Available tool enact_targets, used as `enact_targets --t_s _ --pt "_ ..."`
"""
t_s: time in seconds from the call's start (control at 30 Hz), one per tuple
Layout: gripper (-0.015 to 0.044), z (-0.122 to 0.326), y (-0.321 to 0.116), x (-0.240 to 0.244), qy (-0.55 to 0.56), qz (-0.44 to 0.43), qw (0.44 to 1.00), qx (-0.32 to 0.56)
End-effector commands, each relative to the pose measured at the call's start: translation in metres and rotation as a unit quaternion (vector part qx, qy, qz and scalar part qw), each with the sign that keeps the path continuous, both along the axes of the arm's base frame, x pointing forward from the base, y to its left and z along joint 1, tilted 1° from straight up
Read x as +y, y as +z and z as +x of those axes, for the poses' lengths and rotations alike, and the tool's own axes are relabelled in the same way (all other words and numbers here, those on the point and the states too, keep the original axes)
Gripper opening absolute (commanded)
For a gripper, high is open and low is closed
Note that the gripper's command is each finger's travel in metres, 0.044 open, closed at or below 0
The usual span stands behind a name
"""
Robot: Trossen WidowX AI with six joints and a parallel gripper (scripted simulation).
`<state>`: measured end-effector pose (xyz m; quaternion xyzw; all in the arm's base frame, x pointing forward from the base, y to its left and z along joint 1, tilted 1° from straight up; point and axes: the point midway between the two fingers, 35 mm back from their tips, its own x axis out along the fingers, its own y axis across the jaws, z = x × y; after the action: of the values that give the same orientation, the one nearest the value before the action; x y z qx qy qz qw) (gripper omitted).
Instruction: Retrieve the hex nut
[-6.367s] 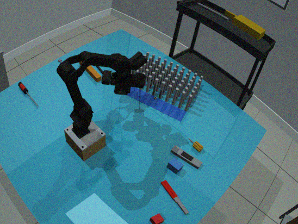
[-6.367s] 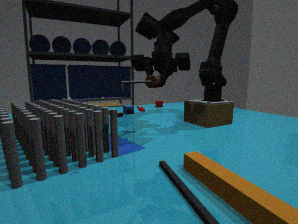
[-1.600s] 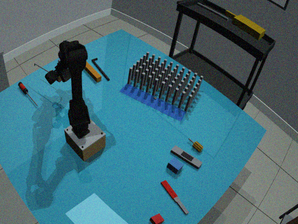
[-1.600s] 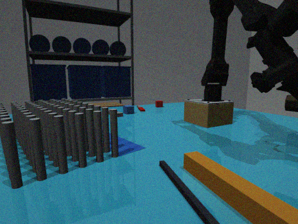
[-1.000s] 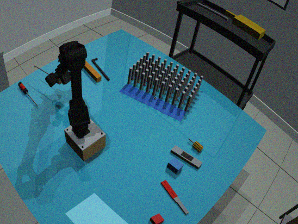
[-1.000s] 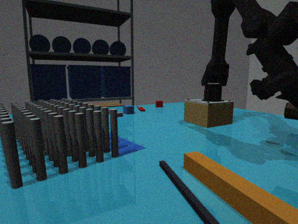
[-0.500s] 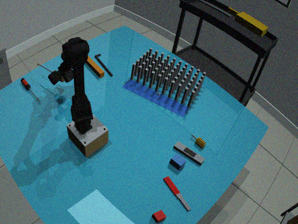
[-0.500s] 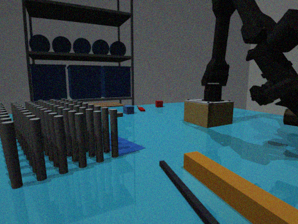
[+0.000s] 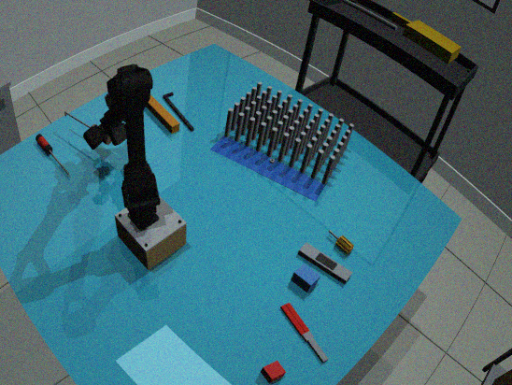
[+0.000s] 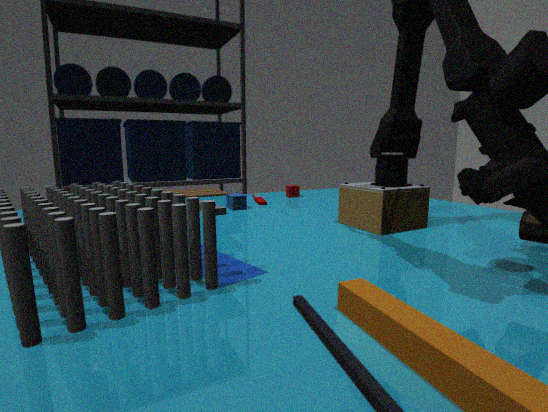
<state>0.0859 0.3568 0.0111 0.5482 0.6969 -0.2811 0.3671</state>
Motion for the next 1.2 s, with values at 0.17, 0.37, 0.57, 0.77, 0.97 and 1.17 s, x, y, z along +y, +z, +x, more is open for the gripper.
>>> enact_targets --t_s 0.17,0.37,0.57,0.77,0.97,1.17 --pt "0.0 0.0 -0.009 -0.001 -0.002 -0.001 1.0 0.001" --pt "0.0 -0.001 -0.015 -0.002 -0.002 -0.001 1.0 0.001" --pt "0.0 -0.001 -0.02 -0.003 -0.002 -0.001 1.0 0.001" --pt "0.0 -0.001 -0.026 -0.004 -0.002 -0.001 1.0 0.001" --pt "0.0 -0.002 -0.031 -0.005 -0.002 -0.001 1.0 0.001" --pt "0.0 -0.002 -0.036 -0.007 -0.002 -0.001 1.0 0.001"
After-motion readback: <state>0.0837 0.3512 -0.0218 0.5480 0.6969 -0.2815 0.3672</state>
